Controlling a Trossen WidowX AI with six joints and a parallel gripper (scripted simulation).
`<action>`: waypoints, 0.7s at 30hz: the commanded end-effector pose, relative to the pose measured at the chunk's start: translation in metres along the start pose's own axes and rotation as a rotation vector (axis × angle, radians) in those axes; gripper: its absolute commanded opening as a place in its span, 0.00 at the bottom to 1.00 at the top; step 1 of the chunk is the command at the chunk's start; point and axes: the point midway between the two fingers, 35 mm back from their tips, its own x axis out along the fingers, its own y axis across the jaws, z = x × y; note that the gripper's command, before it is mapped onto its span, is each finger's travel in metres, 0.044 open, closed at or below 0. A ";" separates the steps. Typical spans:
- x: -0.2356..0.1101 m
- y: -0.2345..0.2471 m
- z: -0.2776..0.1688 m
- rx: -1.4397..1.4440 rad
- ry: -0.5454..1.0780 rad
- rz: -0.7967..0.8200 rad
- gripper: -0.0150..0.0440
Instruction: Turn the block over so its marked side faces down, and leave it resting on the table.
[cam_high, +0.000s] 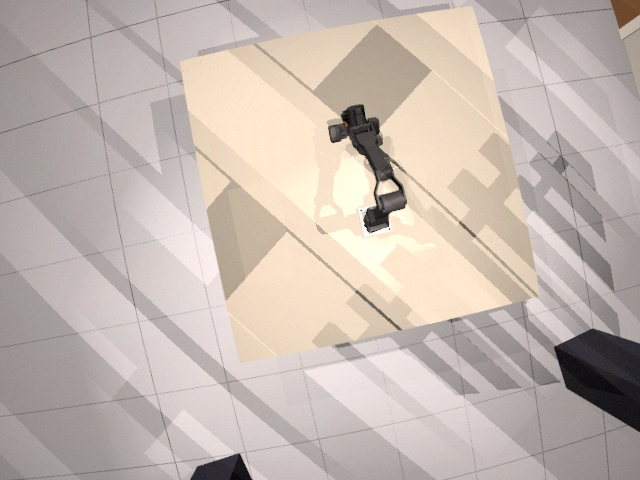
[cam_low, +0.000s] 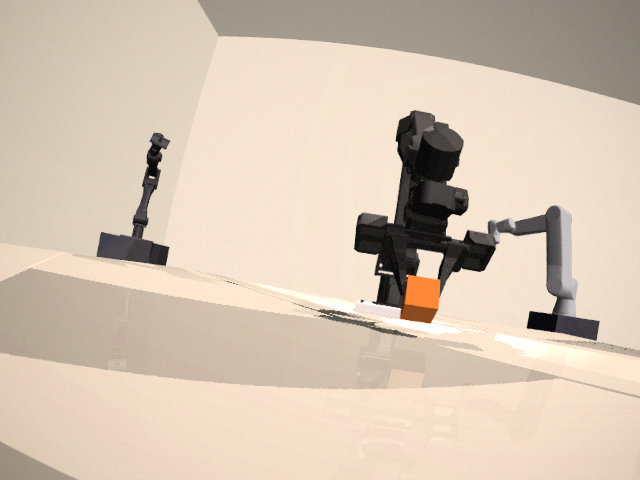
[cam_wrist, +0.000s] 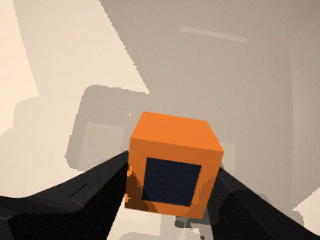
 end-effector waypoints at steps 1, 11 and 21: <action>0.009 -0.001 -0.003 -0.006 -0.051 -0.005 0.25; 0.026 0.000 -0.006 -0.007 -0.209 -0.004 0.25; 0.030 0.000 -0.013 -0.007 -0.366 -0.004 0.25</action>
